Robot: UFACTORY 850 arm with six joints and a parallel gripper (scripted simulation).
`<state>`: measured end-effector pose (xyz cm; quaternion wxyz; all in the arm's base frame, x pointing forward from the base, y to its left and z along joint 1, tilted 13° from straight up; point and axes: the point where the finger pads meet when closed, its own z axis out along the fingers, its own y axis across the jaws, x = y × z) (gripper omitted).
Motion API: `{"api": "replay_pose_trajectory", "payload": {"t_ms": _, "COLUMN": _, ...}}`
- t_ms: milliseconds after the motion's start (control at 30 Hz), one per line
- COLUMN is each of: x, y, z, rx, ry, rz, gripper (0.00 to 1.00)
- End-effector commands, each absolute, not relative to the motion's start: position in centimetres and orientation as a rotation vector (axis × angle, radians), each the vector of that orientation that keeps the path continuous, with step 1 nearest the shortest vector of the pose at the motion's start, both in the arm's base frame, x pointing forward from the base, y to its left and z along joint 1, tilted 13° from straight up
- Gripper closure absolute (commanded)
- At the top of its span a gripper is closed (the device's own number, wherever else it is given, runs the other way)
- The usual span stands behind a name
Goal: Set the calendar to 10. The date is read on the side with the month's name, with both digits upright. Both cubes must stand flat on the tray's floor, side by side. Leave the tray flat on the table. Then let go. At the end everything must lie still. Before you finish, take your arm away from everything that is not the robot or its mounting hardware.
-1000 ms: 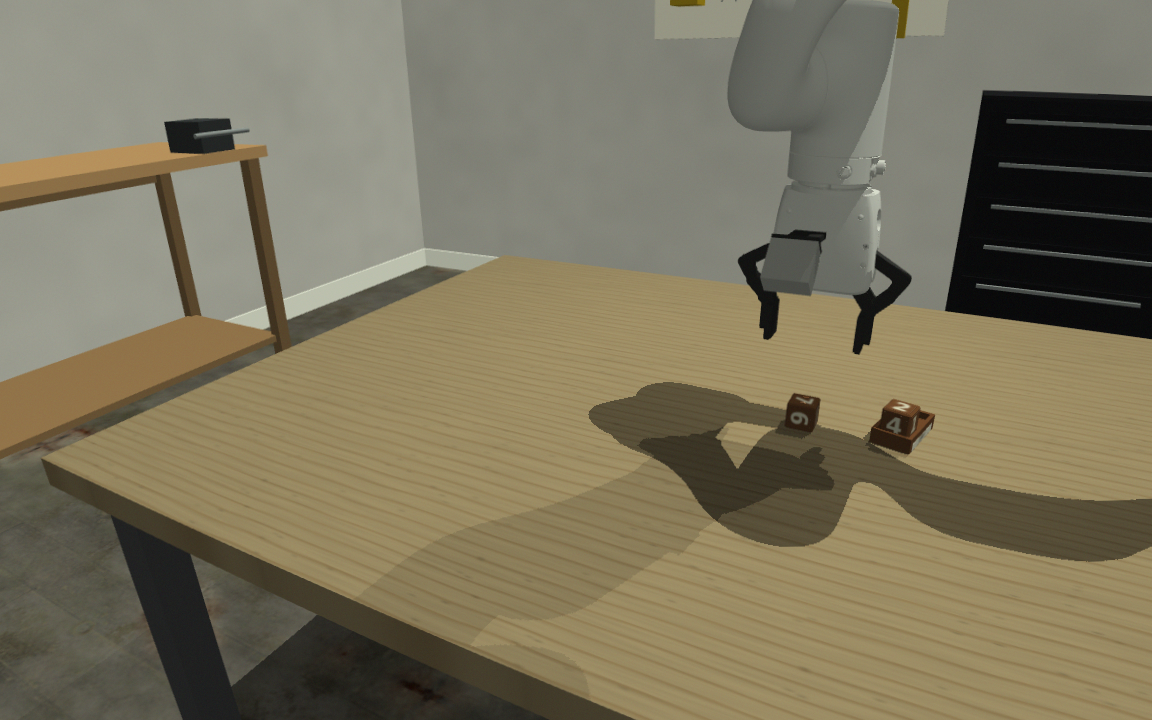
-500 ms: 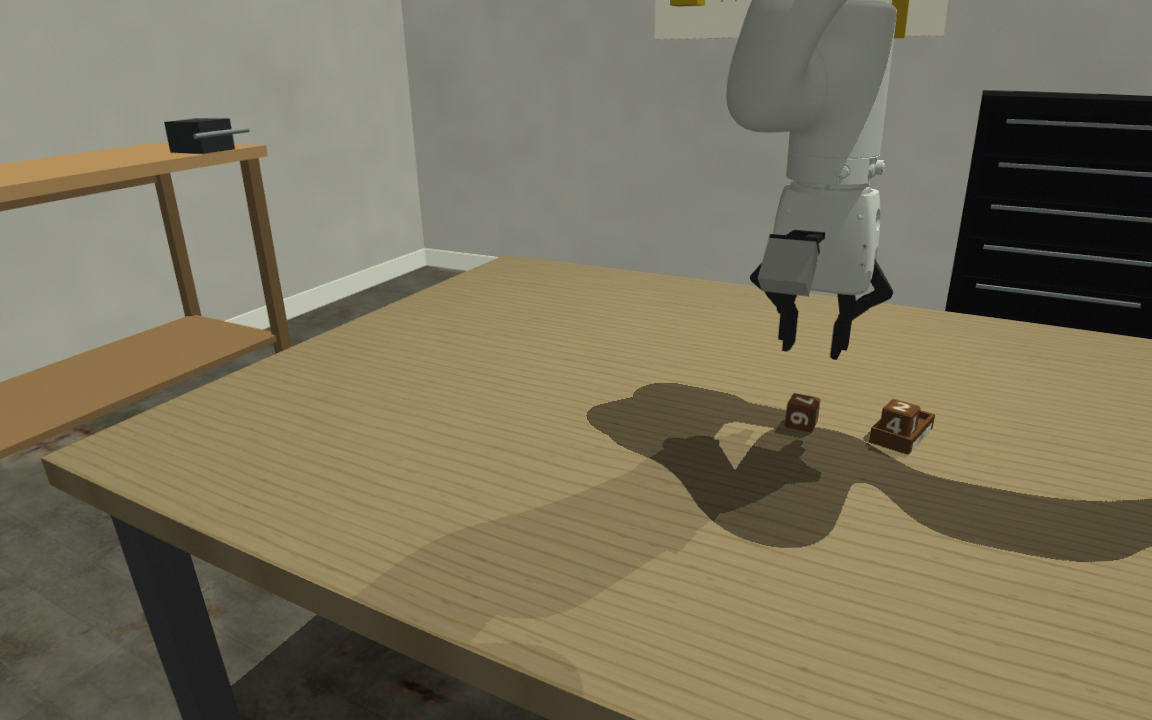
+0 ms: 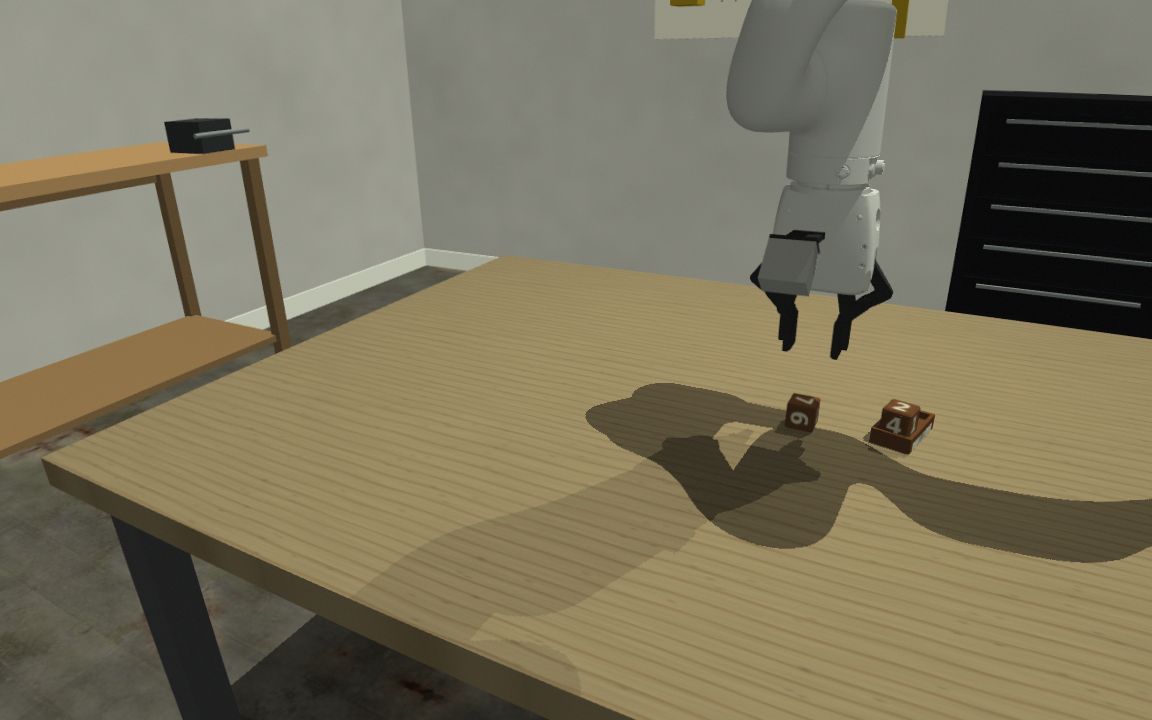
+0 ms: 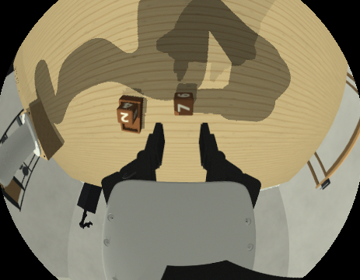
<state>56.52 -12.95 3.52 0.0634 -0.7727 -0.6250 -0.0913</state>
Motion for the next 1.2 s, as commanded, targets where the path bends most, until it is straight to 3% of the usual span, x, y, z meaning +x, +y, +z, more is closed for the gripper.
{"api": "replay_pose_trajectory", "payload": {"t_ms": 0, "x": 56.6, "y": -13.0, "z": 3.6, "rx": -2.335, "ry": -1.889, "rz": -0.278, "gripper": 0.53}}
{"api": "replay_pose_trajectory", "payload": {"t_ms": 1167, "x": 56.8, "y": -12.5, "z": 1.5, "rx": -2.335, "ry": -1.889, "rz": -0.276, "gripper": 0.53}}
